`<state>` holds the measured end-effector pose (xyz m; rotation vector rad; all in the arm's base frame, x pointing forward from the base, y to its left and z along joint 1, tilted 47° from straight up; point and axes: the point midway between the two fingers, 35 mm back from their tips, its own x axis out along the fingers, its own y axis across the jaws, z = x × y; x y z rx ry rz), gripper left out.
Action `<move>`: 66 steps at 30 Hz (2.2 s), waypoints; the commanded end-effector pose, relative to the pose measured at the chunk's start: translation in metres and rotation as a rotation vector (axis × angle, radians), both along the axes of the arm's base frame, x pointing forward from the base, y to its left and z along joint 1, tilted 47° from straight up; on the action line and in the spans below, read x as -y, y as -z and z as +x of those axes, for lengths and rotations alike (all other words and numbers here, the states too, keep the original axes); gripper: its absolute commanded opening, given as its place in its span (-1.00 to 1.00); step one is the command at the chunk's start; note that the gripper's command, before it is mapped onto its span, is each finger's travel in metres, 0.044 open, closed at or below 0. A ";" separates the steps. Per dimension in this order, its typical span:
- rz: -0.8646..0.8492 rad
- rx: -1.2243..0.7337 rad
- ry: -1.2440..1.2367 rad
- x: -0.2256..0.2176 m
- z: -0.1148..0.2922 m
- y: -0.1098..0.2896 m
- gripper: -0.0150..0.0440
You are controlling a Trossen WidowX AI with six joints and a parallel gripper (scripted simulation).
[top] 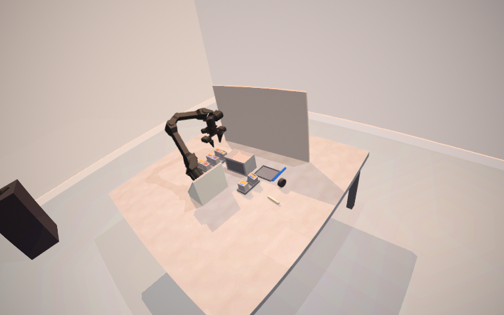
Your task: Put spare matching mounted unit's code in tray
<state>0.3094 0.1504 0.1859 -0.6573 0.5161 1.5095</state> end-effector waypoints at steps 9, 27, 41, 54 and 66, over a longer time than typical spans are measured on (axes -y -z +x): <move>-0.006 -0.005 0.000 -0.014 0.001 0.015 0.53; -0.005 -0.005 0.001 -0.035 0.001 0.035 0.53; 0.000 -0.005 0.001 -0.052 -0.001 0.049 0.53; 0.004 -0.004 -0.002 -0.053 -0.002 0.049 0.44; 0.004 -0.004 -0.002 -0.053 -0.002 0.049 -0.17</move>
